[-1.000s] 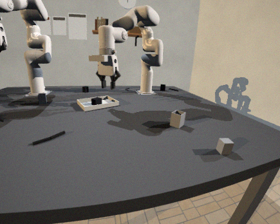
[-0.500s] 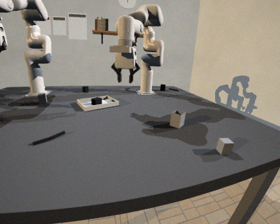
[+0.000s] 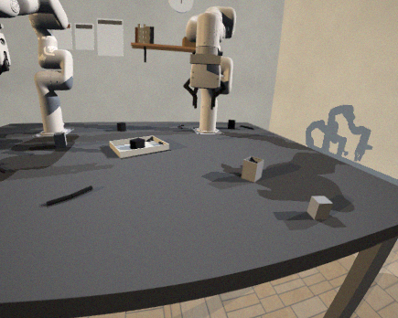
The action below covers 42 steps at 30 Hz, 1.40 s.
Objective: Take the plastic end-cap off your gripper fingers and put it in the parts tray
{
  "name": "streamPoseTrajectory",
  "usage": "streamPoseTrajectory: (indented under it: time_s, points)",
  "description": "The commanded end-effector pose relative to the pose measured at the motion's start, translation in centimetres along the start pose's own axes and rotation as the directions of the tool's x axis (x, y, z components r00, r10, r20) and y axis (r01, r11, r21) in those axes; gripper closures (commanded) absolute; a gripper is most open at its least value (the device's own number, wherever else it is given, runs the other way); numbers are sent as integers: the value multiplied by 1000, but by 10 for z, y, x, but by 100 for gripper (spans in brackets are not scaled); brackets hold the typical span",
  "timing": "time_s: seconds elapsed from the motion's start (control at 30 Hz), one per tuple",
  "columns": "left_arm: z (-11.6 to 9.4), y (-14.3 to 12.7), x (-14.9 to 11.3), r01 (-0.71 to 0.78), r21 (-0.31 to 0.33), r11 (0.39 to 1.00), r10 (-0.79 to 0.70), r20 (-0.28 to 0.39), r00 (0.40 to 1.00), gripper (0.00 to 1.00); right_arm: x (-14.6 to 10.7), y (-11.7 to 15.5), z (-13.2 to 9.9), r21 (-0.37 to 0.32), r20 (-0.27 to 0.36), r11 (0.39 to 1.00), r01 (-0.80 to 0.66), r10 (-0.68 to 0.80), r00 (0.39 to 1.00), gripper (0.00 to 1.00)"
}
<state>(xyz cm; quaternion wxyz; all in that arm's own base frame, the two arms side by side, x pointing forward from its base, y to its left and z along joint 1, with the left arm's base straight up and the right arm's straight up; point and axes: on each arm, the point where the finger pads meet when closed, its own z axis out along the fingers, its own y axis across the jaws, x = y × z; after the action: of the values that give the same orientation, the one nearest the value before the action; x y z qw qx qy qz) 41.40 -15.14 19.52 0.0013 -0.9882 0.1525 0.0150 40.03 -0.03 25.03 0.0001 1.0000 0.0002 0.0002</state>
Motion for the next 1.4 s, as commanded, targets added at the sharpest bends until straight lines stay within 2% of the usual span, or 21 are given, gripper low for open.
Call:
streamPoseTrajectory:
  time_s: [0.0,0.2,0.53,0.6,0.73,1.37]
  points:
    - [-12,-28,-6,52,-2,999,-52,-7,999,43,0,0,-1,0,-3,1000,0,0,1000,100]
    - [-24,-60,-16,118,-4,993,-118,-15,993,43,0,0,-1,0,-3,1000,0,0,1000,100]
    - [-48,-123,-49,256,-7,967,-256,-27,966,43,0,0,-1,0,-2,1000,0,0,1000,100]
    - [-48,-123,-49,256,-7,967,-256,-27,966,43,0,0,-1,0,-2,1000,0,0,1000,100]
    - [-56,-144,-62,306,-8,952,-306,-33,951,43,0,0,-1,0,-2,1000,0,0,1000,100]
    - [-54,-140,-60,301,-8,954,-301,-32,953,43,0,0,-1,0,-2,1000,0,0,1000,100]
